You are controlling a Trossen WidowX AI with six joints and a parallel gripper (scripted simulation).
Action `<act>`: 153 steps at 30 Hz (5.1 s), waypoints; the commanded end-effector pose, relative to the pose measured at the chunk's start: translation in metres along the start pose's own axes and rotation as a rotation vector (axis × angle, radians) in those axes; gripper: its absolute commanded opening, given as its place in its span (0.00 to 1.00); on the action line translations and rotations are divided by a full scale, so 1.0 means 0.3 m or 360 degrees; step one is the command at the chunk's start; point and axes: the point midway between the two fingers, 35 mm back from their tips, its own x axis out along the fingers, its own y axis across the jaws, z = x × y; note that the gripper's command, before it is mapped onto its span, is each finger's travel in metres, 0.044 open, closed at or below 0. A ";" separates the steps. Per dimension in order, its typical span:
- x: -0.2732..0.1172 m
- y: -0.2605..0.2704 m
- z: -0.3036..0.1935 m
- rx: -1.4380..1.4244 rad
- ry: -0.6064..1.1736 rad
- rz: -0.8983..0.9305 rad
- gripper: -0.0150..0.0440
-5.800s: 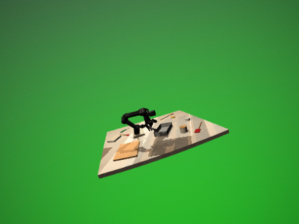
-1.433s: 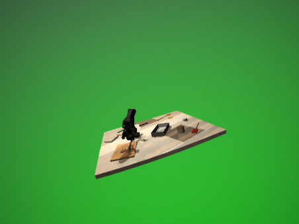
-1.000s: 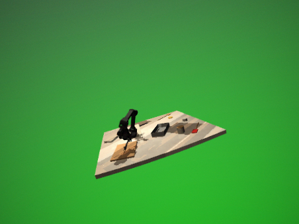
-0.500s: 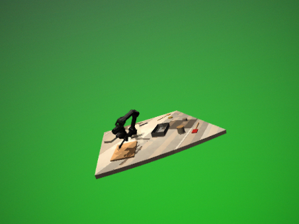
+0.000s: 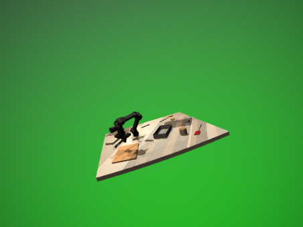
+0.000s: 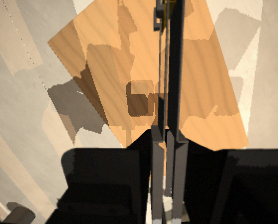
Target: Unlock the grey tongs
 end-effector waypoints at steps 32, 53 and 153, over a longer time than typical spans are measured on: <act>-0.017 -0.070 -0.010 0.0008 -0.0523 -0.0270 0.00; -0.023 -0.078 -0.027 0.0013 -0.1139 -0.0373 0.00; -0.022 -0.082 -0.010 -0.0003 -0.1213 -0.0370 0.00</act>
